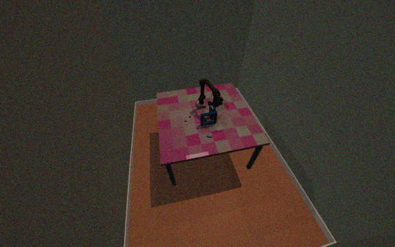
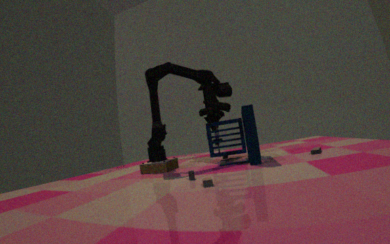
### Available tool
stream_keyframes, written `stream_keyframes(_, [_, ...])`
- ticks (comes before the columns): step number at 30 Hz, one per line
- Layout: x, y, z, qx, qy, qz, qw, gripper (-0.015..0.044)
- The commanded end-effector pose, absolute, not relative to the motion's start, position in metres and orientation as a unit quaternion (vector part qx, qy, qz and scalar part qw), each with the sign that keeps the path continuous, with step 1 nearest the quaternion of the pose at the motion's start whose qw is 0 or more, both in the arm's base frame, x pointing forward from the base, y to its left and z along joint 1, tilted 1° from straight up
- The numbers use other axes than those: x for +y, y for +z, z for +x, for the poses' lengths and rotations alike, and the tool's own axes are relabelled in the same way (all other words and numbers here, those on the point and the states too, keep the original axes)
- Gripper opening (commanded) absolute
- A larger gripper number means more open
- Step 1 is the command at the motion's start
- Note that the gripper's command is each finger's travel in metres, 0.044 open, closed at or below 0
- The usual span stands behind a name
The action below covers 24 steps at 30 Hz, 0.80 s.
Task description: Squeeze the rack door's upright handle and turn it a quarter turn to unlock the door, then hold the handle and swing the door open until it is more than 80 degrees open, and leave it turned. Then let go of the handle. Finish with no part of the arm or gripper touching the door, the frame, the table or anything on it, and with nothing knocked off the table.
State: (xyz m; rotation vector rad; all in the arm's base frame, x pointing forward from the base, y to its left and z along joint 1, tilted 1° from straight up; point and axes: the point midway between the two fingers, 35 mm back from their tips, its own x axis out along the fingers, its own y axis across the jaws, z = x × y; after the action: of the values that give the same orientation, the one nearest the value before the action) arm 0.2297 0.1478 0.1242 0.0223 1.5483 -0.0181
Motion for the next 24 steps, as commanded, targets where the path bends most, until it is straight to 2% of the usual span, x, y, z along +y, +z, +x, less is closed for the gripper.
stream_keyframes(1, [0.148,0.124,0.230,0.700,-0.014,0.017,0.714,0.0014])
stream_keyframes(3, [0.148,0.124,0.230,0.700,-0.014,0.017,0.714,0.0014])
stream_keyframes(13, [0.148,0.124,0.230,0.700,-0.014,0.017,0.714,0.0277])
stream_keyframes(24, [0.148,0.134,0.231,0.700,-0.012,0.016,0.714,0.0286])
